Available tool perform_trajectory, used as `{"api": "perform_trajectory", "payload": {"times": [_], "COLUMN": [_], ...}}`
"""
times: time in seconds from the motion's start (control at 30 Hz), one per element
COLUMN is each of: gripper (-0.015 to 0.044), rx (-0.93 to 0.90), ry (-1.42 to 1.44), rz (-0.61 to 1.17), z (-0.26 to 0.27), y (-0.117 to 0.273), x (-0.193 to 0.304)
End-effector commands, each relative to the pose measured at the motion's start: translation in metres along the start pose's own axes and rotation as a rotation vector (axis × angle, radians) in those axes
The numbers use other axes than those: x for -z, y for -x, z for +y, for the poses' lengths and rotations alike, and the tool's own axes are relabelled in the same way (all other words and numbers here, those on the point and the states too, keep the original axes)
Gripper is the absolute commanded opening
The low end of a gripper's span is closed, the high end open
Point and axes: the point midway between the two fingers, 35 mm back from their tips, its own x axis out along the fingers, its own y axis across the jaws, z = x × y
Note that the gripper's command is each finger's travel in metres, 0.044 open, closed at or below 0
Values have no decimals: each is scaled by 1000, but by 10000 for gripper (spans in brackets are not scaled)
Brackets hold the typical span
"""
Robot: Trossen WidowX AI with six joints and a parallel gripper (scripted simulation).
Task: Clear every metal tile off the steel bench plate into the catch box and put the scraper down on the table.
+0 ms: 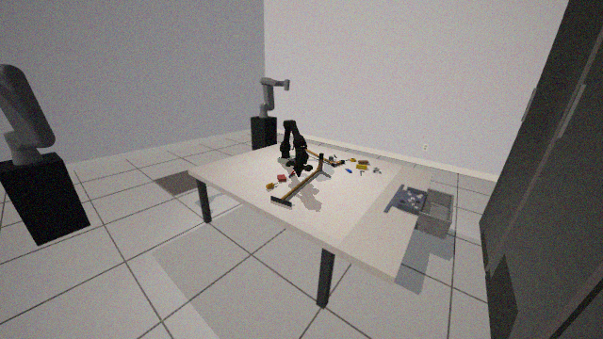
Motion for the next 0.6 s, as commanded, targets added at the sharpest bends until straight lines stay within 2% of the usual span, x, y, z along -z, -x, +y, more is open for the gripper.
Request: {"api": "perform_trajectory", "payload": {"times": [0.0, 0.17, 0.57], "gripper": [0, 0, 0], "rx": [-7, -7, -6], "ry": [4, 4, 4], "rz": [-1, -1, -1], "z": [3, 5, -5], "y": [-10, -21, -20], "x": [-2, -3, -1]}}
